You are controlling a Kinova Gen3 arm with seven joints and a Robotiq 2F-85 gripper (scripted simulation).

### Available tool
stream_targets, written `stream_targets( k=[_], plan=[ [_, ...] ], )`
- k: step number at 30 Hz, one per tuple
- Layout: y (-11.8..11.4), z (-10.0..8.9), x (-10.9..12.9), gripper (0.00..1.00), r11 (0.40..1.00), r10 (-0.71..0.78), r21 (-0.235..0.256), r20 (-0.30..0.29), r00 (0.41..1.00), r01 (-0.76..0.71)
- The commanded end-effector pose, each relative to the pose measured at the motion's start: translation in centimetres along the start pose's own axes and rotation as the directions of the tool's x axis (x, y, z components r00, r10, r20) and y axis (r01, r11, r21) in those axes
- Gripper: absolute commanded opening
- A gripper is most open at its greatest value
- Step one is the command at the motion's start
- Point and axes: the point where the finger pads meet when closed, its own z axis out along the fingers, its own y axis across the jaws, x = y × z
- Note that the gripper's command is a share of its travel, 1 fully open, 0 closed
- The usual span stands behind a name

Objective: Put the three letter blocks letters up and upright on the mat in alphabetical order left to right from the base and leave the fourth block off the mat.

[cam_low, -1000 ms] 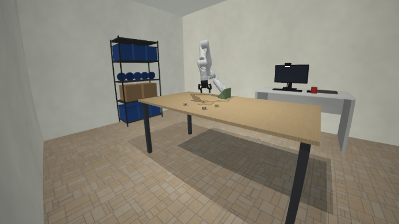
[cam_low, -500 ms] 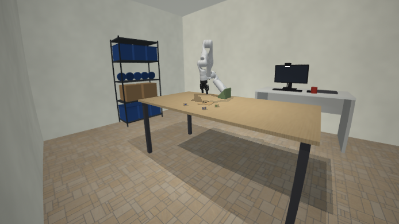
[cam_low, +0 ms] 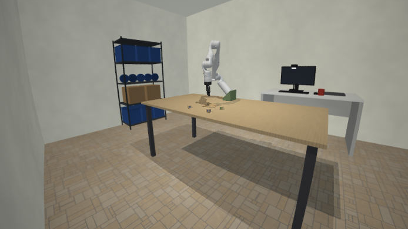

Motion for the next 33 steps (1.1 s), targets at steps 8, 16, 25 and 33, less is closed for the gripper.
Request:
stream_targets(
  k=[8,16,25,33],
  plan=[
    [0.43,-0.3,-0.34,1.0,0.993,0.118,-0.018,0.022,0.993,-0.118],
    [0.63,-0.43,-0.59,1.0,0.982,0.185,-0.03,0.028,0.982,-0.184],
    [0.67,-0.46,-0.65,1.0,0.98,0.198,-0.032,0.029,0.98,-0.197],
    [0.67,-0.46,-0.65,0.67,0.98,0.199,-0.032,0.029,0.98,-0.198]
  ],
)
